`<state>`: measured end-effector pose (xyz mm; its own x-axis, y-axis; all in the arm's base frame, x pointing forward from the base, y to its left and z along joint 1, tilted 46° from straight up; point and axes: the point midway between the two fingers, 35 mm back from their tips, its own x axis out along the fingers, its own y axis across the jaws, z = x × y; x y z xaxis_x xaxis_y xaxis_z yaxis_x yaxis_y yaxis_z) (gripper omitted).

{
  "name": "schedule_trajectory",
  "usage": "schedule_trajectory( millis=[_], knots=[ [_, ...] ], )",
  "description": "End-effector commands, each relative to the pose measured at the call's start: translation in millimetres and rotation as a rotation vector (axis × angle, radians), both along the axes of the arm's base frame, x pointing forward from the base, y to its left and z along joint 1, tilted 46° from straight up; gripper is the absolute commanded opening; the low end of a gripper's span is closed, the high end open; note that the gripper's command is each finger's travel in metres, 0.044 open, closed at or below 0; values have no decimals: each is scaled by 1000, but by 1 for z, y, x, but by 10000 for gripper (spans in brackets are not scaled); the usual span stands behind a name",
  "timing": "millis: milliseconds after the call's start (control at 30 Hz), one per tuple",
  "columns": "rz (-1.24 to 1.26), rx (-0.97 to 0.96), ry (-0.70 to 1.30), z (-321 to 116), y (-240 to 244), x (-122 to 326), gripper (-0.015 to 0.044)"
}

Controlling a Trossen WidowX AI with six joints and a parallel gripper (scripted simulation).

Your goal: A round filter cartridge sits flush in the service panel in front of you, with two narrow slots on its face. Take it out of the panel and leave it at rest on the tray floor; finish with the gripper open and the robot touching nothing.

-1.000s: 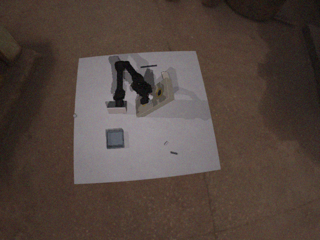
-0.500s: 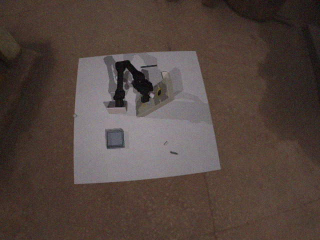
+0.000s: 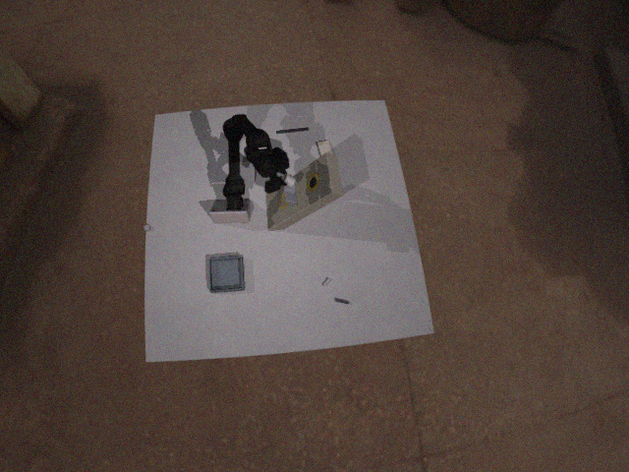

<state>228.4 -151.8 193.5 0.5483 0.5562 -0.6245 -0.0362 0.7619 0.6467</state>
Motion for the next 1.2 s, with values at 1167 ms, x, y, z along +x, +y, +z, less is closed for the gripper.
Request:
schedule_trajectory(
  millis=[1167],
  knots=[
    [-233, 92, 423, -140, -94, -20, 0]
  ],
)
